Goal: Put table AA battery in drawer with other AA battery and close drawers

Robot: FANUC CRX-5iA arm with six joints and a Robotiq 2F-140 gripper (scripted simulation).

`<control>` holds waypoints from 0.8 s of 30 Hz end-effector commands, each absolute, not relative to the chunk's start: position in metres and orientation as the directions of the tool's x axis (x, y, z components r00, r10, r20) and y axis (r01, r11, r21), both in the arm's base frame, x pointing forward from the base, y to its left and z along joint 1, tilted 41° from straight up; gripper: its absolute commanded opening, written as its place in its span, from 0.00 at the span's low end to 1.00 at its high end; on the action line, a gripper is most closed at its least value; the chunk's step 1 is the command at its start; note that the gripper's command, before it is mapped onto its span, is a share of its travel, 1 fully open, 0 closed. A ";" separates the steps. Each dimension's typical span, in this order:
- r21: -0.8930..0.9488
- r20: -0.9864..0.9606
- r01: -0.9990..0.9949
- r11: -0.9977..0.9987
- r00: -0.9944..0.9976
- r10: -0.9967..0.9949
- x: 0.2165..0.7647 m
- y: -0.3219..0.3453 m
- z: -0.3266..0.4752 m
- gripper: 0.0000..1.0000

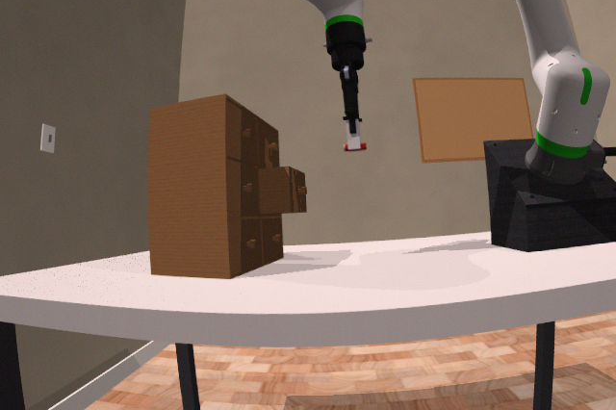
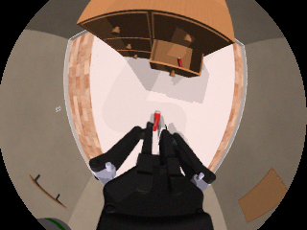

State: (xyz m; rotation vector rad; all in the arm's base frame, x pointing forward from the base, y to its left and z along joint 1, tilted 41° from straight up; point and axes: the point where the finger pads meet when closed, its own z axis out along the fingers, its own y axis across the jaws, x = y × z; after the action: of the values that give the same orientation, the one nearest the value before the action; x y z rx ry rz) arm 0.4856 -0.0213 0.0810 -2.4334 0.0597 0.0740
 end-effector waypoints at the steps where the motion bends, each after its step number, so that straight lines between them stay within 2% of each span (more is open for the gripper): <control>1: -0.647 -0.069 -0.063 -0.760 0.997 -0.024 0.486 -0.022 0.082 0.06; 9: -0.646 -0.010 -0.064 -0.761 0.997 -0.076 0.485 -0.022 0.081 0.06; 14: -0.644 0.206 -0.068 -0.762 0.944 -0.258 0.479 -0.020 0.077 0.06; 19: -0.645 0.343 -0.066 -0.762 0.866 -0.365 0.469 -0.016 0.074 0.06; 21: -0.645 0.343 -0.066 -0.762 0.866 -0.365 0.469 -0.016 0.074 0.06; 24: -0.650 0.469 -0.060 -0.757 0.752 -0.462 0.464 -0.011 0.074 0.06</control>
State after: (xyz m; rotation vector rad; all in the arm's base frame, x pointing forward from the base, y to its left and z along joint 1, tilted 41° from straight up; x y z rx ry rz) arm 0.4727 -0.0148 0.0758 -2.3858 0.2858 -0.5540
